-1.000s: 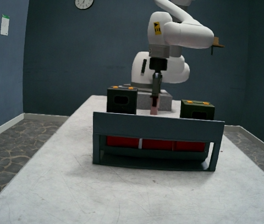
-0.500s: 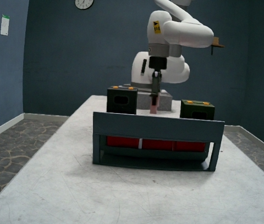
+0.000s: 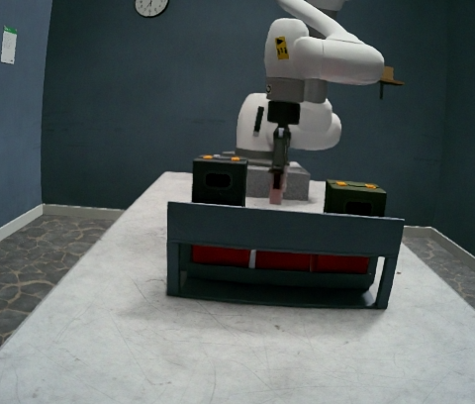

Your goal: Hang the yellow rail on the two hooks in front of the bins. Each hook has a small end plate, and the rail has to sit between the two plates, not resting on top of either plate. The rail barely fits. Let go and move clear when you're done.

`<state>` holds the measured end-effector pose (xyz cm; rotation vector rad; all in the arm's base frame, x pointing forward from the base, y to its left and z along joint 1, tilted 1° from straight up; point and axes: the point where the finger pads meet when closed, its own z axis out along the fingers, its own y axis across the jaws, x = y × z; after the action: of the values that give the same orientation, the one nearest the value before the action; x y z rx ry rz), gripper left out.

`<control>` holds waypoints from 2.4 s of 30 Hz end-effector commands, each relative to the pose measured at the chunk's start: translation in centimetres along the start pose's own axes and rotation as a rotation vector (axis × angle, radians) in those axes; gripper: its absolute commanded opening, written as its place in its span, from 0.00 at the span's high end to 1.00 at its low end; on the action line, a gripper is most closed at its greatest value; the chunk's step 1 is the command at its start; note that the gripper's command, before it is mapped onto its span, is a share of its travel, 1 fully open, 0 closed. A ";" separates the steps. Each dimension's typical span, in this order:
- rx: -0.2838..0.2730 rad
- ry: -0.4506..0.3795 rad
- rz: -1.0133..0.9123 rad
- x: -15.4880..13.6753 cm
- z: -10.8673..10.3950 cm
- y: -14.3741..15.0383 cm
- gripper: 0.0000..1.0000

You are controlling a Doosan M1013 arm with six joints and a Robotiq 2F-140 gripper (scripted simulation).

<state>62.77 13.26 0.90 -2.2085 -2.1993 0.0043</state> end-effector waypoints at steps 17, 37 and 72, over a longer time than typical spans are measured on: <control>0.000 0.000 0.000 0.0 0.0 0.0 0.63; 0.000 0.000 0.000 0.0 0.0 0.0 0.63; 0.000 0.000 0.000 -0.1 6.7 0.0 0.63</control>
<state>62.65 13.26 -5.85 -2.2086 -2.1992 0.0043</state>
